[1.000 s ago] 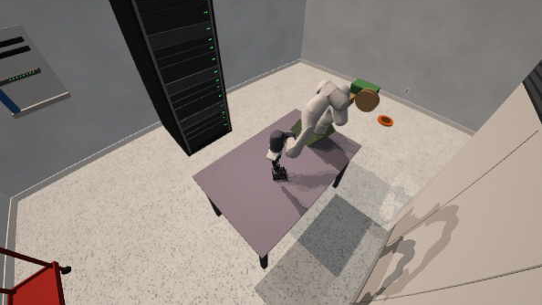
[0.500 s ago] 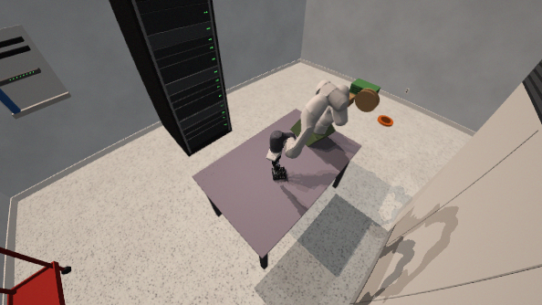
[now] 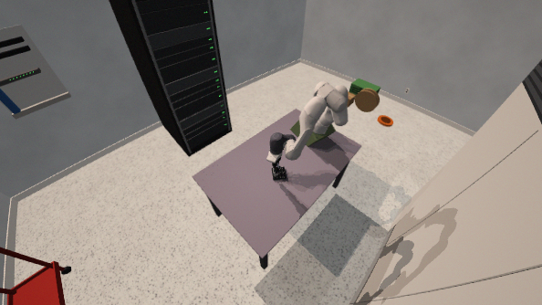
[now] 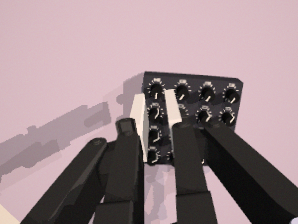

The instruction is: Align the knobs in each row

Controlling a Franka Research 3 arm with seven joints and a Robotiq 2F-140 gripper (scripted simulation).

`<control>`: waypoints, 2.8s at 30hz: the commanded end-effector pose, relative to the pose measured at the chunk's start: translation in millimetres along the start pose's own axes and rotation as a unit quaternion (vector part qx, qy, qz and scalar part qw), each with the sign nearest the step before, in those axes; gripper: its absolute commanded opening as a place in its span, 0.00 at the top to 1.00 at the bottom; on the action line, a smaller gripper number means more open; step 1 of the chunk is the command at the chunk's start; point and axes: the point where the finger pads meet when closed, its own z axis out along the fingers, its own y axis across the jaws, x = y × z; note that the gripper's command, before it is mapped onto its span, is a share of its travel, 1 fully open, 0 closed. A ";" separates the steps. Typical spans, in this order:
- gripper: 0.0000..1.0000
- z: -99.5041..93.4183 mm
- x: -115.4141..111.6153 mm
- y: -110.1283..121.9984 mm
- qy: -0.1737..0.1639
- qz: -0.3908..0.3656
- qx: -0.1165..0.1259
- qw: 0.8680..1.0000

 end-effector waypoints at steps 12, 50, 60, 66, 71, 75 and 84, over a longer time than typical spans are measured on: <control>0.88 15.8 3.2 0.7 0.004 -0.004 -0.001 1.000; 0.88 22.2 3.2 0.8 0.004 -0.004 -0.001 1.000; 0.88 22.2 3.2 0.8 0.004 -0.004 -0.001 1.000; 0.88 22.2 3.2 0.8 0.004 -0.004 -0.001 1.000; 0.88 22.2 3.3 0.8 0.004 -0.004 -0.001 1.000; 0.88 22.2 3.8 1.0 0.004 -0.004 -0.001 1.000; 0.88 22.2 4.3 1.1 0.004 -0.004 -0.001 1.000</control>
